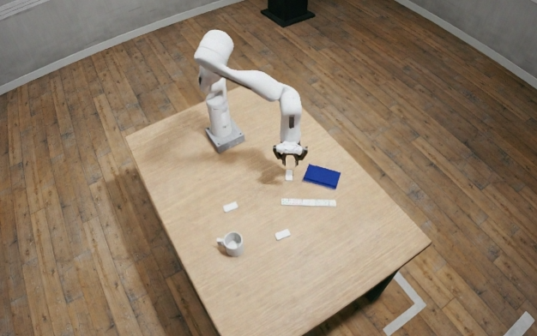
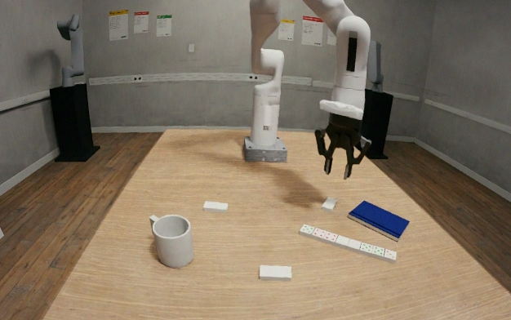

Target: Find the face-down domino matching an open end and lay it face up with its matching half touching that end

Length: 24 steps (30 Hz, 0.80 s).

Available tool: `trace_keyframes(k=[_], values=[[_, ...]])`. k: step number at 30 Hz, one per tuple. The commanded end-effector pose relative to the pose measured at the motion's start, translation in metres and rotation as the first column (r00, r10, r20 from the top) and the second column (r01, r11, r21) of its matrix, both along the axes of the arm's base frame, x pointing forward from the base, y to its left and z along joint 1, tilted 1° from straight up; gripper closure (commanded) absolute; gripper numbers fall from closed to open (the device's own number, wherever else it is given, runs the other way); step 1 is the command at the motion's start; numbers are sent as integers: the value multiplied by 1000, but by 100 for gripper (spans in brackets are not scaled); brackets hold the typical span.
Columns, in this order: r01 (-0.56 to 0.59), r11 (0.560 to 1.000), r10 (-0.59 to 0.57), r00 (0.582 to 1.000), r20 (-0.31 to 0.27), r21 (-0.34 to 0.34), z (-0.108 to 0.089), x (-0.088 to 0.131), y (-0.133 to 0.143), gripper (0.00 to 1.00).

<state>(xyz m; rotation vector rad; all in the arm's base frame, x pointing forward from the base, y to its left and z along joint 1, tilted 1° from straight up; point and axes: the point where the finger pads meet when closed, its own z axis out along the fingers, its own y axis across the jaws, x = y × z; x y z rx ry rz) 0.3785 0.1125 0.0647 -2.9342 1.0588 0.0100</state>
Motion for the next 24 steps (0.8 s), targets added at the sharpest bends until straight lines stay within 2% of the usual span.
trace_keyframes(k=[1, 24], values=[[-4, 1000, 4, 1000, -1, -2, 0, 1, -1, 51], [-23, 1000, 23, 1000, -3, -4, -4, 1, -1, 51]])
